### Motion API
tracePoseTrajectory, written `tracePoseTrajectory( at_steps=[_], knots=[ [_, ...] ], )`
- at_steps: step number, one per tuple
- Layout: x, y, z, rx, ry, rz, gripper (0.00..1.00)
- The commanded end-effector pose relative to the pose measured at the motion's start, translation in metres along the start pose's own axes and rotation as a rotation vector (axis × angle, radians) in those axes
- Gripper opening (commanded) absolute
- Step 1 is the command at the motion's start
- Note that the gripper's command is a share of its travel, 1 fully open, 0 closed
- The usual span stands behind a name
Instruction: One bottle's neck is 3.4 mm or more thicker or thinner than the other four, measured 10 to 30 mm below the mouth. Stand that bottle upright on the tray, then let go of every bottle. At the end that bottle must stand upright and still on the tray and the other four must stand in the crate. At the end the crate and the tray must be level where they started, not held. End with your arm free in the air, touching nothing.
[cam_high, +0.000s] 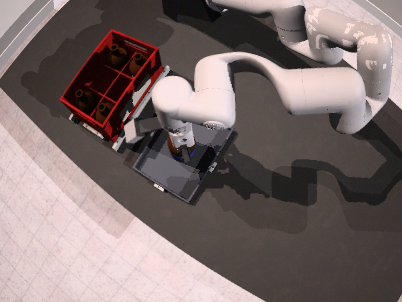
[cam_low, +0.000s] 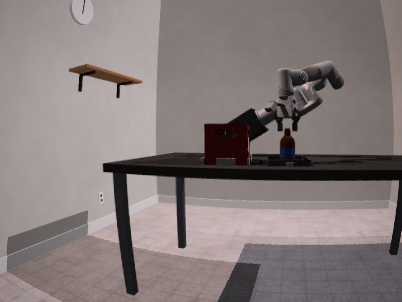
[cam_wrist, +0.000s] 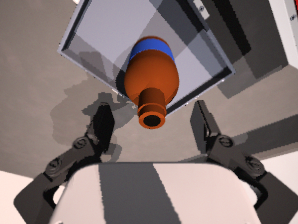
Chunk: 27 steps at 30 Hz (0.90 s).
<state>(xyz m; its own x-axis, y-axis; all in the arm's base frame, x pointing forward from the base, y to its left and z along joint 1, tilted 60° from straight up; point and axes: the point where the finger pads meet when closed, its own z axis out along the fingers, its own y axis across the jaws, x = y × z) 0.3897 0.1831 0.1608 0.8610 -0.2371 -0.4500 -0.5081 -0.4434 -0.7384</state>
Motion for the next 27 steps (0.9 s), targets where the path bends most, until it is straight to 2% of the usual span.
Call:
tracePoseTrajectory(
  at_steps=[1,15,27],
  knots=[
    [0.001,-0.001,-0.001,0.001,0.002,-0.001,1.0],
    [0.001,-0.001,-0.005,0.001,0.002,-0.001,1.0],
    [0.001,-0.001,-0.025,0.001,0.002,-0.001,1.0]
  ],
)
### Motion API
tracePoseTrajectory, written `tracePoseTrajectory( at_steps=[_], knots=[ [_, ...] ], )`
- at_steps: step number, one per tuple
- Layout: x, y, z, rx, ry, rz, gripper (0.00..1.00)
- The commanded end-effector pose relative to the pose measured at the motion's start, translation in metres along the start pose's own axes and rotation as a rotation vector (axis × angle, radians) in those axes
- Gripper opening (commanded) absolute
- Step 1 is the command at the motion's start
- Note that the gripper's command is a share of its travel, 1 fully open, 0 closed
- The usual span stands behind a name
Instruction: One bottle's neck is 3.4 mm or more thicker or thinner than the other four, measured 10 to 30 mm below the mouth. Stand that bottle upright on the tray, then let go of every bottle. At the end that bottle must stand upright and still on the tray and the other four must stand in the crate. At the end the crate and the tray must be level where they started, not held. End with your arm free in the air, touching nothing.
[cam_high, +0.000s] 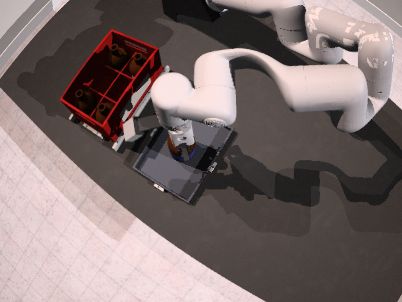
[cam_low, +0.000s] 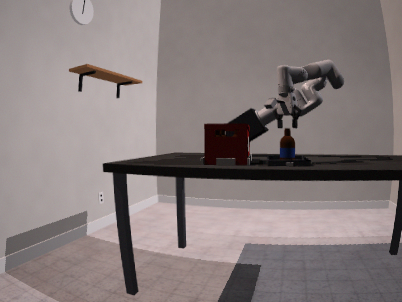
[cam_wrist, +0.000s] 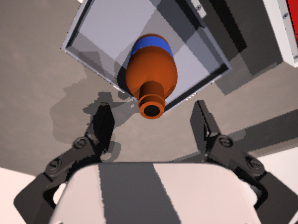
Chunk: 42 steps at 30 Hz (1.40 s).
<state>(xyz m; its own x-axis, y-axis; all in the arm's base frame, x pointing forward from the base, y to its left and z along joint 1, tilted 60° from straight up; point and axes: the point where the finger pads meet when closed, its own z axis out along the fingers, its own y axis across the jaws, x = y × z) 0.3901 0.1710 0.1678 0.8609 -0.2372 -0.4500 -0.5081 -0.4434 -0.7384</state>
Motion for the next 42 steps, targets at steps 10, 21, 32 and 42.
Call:
tracePoseTrajectory(
  at_steps=[10,21,32,42],
  knots=[
    [0.0,-0.001,-0.032,0.001,0.002,-0.001,1.0],
    [0.0,-0.001,-0.055,0.001,0.002,-0.001,1.0],
    [0.0,-0.001,-0.071,0.001,0.002,-0.001,1.0],
    [0.0,-0.001,-0.074,0.001,0.002,-0.001,1.0]
  ],
)
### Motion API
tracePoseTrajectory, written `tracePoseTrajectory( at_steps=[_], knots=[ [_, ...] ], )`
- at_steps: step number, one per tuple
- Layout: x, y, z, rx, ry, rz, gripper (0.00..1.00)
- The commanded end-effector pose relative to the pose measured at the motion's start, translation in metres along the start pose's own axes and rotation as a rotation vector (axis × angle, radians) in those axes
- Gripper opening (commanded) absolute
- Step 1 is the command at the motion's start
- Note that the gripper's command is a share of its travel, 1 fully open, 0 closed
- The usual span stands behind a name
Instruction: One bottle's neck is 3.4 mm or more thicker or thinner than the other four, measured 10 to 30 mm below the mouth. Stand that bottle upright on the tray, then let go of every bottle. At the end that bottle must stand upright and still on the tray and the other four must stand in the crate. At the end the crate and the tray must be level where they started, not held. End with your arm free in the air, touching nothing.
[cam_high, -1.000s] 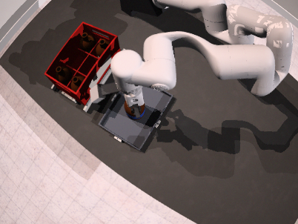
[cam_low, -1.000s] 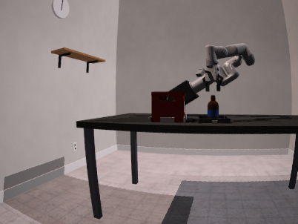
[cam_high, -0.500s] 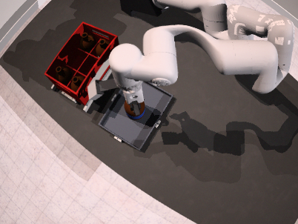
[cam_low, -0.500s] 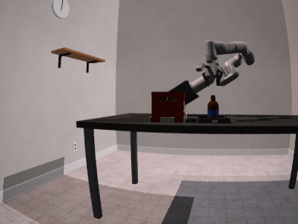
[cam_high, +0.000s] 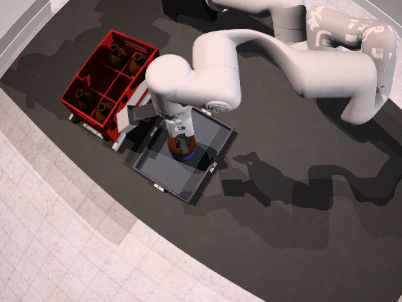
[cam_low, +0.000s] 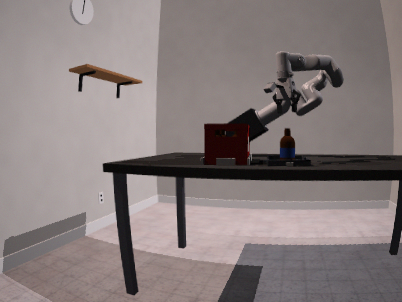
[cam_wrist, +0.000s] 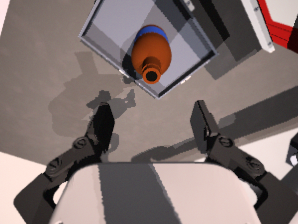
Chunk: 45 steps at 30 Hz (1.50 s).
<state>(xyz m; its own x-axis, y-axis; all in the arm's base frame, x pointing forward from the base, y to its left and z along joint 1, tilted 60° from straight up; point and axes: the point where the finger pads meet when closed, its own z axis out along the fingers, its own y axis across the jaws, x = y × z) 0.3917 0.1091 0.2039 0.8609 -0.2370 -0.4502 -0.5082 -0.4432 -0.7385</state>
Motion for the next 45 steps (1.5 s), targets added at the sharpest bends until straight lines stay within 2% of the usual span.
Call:
tracePoseTrajectory(
  at_steps=[1,2,45],
  knots=[
    [0.0006,-0.0005,-0.002,0.001,0.002,-0.001,1.0],
    [0.0006,-0.0005,-0.002,0.001,0.002,-0.001,0.0],
    [0.0006,-0.0005,-0.002,0.001,0.002,-0.001,0.0]
  ],
)
